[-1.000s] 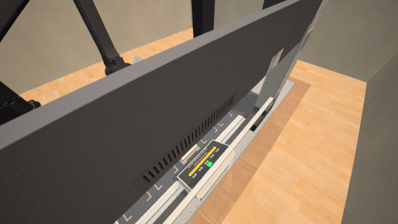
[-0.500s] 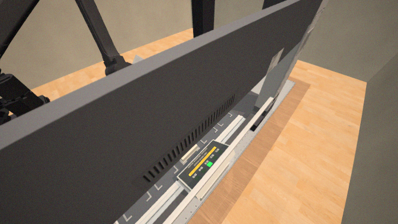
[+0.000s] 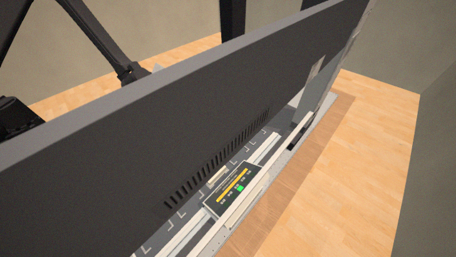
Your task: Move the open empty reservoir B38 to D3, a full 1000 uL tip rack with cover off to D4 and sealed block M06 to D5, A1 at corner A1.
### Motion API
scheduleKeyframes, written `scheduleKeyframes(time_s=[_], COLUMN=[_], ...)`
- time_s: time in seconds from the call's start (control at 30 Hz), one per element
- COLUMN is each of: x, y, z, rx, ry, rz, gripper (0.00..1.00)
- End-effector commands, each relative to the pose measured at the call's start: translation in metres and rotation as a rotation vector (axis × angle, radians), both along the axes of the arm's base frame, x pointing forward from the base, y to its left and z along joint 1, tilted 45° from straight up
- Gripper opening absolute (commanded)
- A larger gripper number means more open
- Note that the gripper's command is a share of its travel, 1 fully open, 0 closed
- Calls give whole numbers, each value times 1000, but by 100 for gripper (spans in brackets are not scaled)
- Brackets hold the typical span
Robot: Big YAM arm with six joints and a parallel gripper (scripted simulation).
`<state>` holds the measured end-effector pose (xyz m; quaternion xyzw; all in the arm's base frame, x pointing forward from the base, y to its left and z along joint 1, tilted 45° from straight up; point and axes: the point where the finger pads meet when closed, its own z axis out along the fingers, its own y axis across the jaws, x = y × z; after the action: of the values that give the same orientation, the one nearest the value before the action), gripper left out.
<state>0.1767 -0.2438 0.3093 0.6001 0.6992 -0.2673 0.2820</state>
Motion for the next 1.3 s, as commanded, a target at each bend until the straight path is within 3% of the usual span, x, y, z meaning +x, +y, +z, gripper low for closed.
scheduleKeyframes(time_s=[0.0, 0.1, 0.17, 0.6, 0.73, 0.77, 0.93, 0.97, 1.27], x=[21, 37, 37, 103, 103, 90, 93, 96, 96], y=[1, 3, 3, 13, 13, 8, 11, 11, 11], z=[24, 24, 24, 22, 21, 29, 29, 16, 16], rx=[-13, -12, -12, -7, -6, -16, -16, -7, -7], ry=[-71, -71, -71, -71, -71, -95, -95, -68, -68], rz=[-23, -22, -22, -19, -19, -46, -33, -24, -24], gripper=[0, 0, 0, 0, 0, 0, 0, 0, 0])
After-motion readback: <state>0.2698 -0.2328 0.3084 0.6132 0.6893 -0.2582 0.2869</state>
